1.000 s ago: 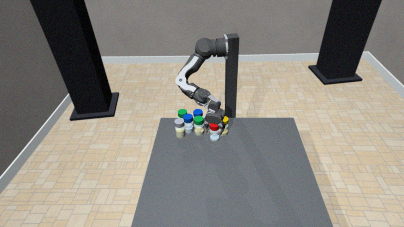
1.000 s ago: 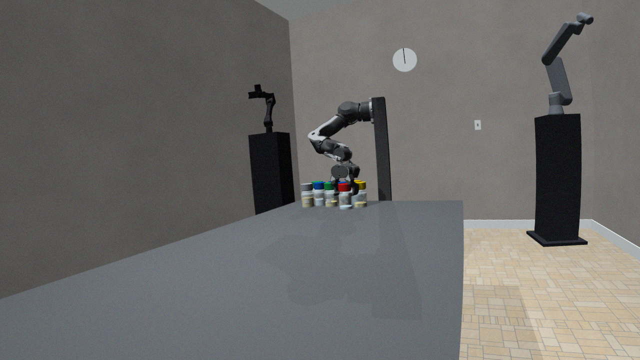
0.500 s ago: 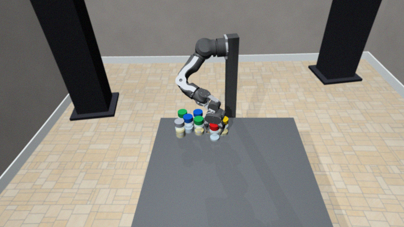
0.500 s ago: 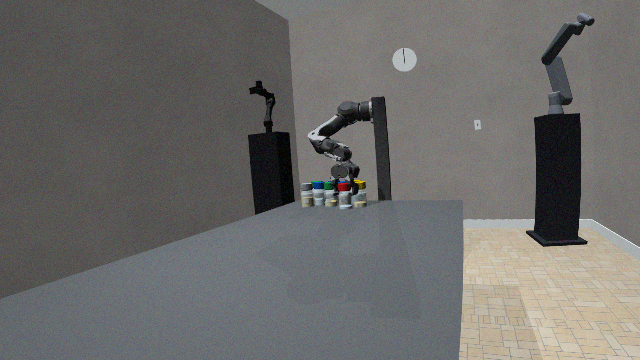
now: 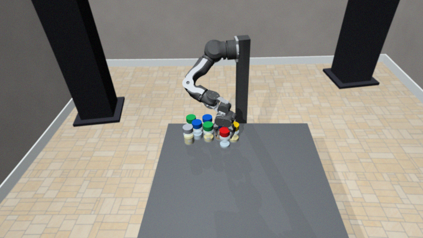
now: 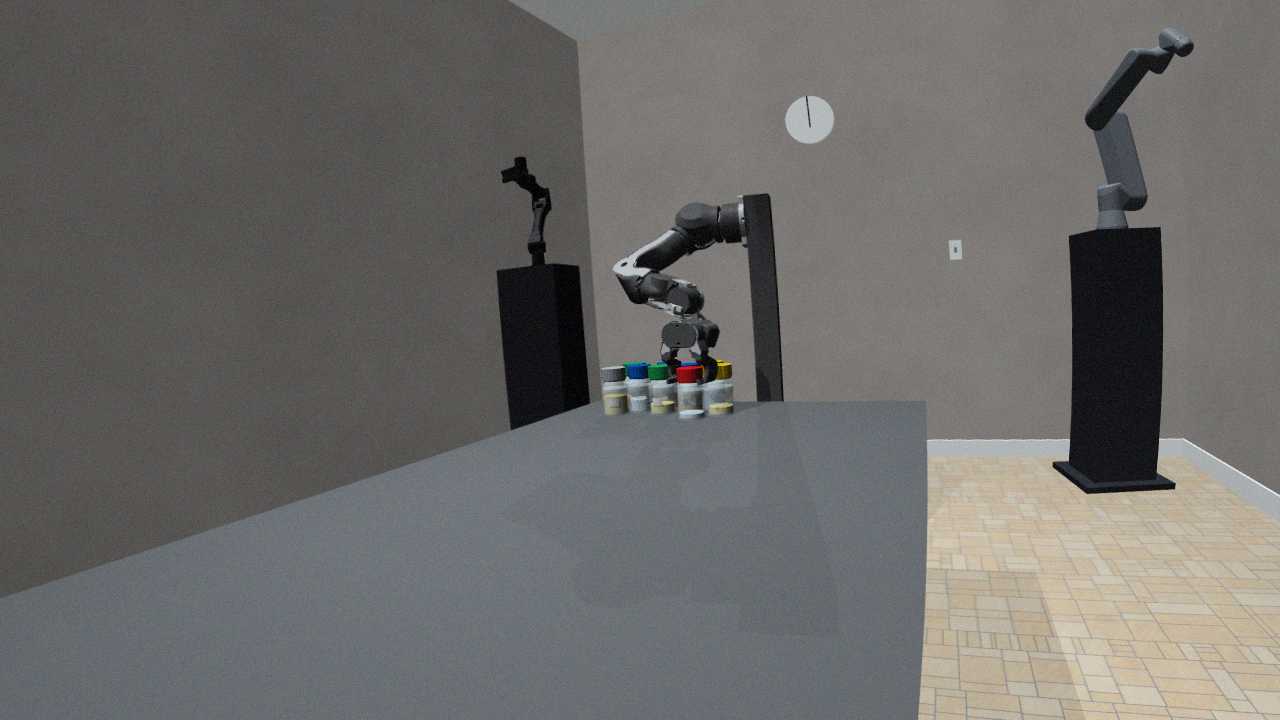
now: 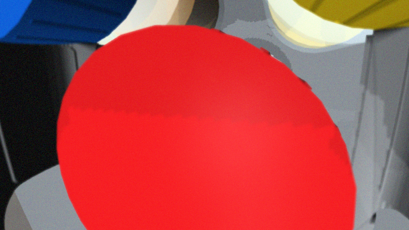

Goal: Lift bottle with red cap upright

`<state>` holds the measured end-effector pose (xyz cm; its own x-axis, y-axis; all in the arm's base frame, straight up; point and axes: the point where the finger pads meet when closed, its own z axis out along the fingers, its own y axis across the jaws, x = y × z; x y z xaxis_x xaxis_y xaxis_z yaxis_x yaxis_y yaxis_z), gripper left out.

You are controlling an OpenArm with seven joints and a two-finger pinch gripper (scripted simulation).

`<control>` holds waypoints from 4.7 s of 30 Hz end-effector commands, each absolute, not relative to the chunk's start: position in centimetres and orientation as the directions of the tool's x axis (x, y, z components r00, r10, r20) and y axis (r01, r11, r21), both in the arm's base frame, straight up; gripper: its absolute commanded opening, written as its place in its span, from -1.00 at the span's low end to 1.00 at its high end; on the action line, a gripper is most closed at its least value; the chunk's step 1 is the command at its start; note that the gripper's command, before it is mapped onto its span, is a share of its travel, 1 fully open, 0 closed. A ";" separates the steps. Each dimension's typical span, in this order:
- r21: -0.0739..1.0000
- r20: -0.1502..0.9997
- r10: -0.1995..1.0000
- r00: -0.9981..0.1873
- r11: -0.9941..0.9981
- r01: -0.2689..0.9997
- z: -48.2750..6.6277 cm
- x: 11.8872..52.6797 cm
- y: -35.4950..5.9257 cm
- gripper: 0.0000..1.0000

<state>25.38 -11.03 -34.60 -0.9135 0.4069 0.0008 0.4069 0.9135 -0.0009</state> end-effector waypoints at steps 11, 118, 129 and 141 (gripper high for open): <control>-0.006 0.003 0.413 -0.911 0.911 0.413 -33.8 25.4 -11.1 -0.10; 0.001 0.000 0.416 -0.909 0.909 0.416 -29.1 25.5 -11.0 -1.00; 0.004 0.000 0.415 -0.910 0.910 0.415 -28.3 25.6 -11.0 -1.00; -0.003 0.001 0.419 -0.908 0.908 0.419 -27.2 25.5 -11.1 -1.00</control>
<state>25.48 -11.01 -27.33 -0.9097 0.4153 0.0040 0.4153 0.9097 -0.0013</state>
